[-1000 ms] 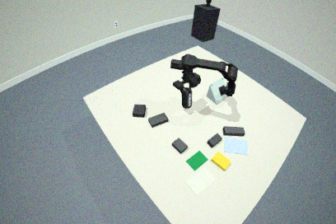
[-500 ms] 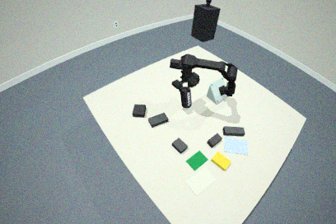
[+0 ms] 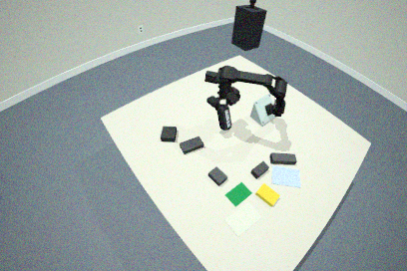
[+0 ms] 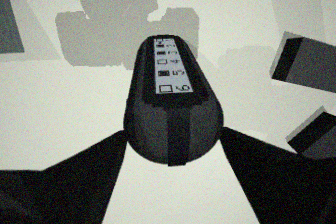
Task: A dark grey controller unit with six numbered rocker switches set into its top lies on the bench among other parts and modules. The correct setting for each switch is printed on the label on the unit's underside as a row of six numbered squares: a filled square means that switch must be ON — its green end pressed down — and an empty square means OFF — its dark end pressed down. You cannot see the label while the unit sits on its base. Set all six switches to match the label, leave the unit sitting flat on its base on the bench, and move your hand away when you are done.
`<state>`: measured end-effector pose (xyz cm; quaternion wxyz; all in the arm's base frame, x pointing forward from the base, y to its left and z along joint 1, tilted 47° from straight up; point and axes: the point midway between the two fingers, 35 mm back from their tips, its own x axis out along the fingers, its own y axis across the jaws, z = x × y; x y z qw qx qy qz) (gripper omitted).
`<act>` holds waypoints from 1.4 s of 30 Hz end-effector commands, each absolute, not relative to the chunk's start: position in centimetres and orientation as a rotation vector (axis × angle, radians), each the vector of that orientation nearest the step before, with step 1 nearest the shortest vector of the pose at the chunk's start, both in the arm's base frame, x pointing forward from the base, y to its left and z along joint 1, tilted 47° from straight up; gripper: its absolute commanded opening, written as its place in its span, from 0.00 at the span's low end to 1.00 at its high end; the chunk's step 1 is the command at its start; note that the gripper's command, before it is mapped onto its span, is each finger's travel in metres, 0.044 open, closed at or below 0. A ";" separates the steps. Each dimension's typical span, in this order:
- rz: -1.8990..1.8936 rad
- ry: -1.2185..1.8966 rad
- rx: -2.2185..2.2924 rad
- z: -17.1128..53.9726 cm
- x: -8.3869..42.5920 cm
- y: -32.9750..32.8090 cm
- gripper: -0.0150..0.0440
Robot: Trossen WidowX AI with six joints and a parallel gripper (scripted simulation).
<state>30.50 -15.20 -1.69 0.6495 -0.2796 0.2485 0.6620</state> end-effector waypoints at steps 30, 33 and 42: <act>1.517 0.576 -0.629 -4.4 30.4 -15.6 0.83; 1.517 0.576 -0.629 -4.7 30.4 -15.6 0.83; 1.517 0.576 -0.629 -5.4 30.5 -15.8 0.83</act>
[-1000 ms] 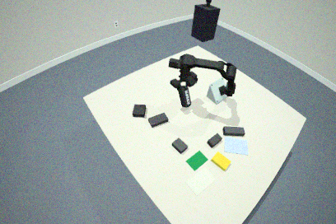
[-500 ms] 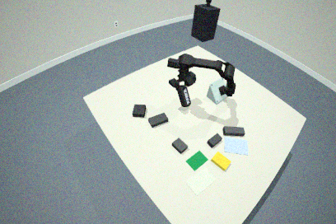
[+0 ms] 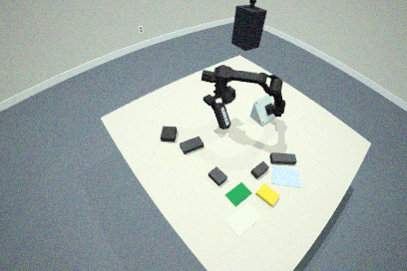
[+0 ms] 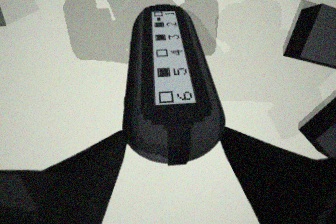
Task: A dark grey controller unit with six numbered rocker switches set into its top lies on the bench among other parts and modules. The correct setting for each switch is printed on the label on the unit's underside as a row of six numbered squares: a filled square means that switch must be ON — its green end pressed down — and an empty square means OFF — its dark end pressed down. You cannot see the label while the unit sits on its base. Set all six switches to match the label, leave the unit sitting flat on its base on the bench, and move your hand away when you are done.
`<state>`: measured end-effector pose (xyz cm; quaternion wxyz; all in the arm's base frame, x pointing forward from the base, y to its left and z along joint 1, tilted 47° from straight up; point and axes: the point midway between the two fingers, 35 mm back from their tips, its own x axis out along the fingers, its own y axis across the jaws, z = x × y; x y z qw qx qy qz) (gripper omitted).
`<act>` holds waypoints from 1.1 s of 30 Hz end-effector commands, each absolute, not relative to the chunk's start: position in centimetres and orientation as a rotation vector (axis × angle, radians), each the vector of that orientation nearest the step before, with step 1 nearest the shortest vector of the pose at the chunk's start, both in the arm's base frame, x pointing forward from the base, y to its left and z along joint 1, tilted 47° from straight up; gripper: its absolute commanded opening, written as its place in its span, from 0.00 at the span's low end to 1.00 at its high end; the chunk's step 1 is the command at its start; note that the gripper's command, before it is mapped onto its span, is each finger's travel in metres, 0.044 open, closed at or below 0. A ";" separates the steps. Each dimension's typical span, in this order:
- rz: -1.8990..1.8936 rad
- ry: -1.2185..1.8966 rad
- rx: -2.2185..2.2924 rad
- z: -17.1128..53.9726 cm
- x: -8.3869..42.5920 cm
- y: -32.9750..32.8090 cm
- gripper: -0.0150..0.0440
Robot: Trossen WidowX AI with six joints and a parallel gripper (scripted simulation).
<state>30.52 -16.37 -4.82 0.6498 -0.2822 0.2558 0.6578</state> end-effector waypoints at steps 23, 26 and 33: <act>1.517 0.576 -0.630 -7.2 30.5 -15.9 0.83; 1.517 0.576 -0.630 -7.4 30.5 -15.9 0.83; 1.517 0.576 -0.630 -8.0 30.5 -15.9 0.83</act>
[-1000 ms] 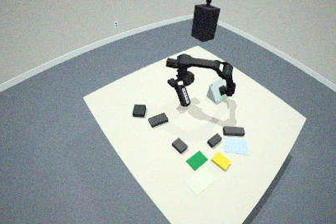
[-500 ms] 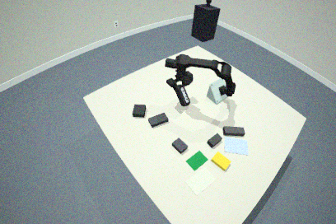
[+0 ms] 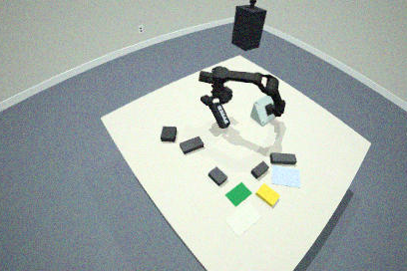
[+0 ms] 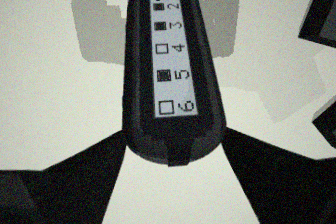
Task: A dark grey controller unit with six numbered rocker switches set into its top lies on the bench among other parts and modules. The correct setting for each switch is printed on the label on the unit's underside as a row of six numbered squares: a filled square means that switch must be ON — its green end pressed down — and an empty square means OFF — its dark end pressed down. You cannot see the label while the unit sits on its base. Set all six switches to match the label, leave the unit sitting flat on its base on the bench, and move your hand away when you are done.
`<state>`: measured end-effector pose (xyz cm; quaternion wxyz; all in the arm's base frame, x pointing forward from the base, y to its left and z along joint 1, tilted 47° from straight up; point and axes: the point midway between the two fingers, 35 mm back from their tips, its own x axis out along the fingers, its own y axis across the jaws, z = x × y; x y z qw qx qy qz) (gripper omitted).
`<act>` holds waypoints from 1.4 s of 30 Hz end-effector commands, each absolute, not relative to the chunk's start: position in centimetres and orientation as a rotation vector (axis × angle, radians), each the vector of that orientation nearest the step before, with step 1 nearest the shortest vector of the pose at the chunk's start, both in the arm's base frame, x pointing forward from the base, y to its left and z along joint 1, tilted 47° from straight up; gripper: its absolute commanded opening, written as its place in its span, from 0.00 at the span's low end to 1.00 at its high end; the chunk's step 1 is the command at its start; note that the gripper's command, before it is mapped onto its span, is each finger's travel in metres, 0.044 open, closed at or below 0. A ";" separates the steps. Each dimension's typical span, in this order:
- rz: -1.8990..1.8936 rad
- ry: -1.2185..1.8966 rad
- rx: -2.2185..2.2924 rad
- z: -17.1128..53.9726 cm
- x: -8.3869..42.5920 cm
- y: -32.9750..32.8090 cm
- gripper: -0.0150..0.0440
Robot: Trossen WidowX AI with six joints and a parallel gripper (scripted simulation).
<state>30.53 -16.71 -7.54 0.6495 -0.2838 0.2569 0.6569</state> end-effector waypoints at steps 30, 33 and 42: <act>1.516 0.575 -0.631 -10.3 30.6 -15.6 0.83; 1.516 0.575 -0.631 -10.6 30.6 -15.6 0.83; 1.516 0.575 -0.631 -11.2 30.6 -15.4 0.83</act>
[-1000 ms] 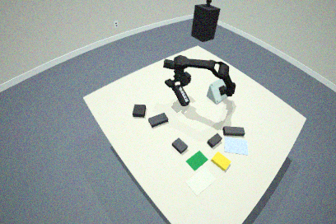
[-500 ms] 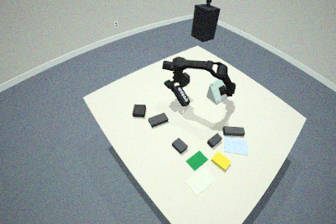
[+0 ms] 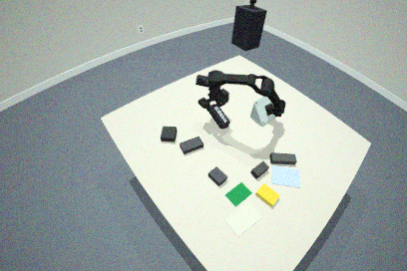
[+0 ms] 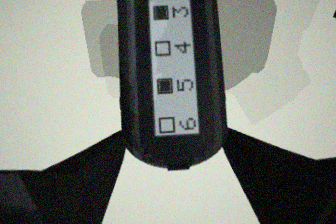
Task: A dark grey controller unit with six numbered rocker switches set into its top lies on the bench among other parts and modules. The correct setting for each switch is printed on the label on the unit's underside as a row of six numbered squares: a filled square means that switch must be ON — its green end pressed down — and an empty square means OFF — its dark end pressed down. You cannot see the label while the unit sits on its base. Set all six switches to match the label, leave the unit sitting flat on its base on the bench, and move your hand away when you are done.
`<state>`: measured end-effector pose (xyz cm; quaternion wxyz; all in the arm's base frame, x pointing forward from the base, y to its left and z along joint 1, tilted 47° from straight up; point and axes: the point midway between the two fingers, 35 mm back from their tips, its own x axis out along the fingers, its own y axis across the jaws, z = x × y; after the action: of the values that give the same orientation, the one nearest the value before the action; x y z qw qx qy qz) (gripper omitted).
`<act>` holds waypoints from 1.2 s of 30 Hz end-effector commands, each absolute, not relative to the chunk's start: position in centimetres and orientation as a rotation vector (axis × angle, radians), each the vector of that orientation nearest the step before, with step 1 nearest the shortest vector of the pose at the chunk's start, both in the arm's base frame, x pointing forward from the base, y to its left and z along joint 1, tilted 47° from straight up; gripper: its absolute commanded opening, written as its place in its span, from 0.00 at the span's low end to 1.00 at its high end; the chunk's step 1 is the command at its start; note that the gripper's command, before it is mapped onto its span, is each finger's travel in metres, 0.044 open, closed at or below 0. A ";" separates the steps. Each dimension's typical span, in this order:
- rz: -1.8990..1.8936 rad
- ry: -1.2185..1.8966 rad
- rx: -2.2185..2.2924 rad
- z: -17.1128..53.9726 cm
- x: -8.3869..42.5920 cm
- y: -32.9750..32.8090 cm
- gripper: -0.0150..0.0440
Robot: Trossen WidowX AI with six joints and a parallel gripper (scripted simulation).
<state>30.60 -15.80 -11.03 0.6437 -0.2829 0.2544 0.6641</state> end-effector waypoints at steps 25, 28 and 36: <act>1.516 0.575 -0.631 -13.1 30.6 -14.7 0.83; 1.516 0.575 -0.632 -13.3 30.6 -14.5 0.83; 1.516 0.575 -0.632 -13.9 30.6 -14.2 0.83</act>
<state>30.59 -14.51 -13.75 0.6425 -0.2812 0.2534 0.6662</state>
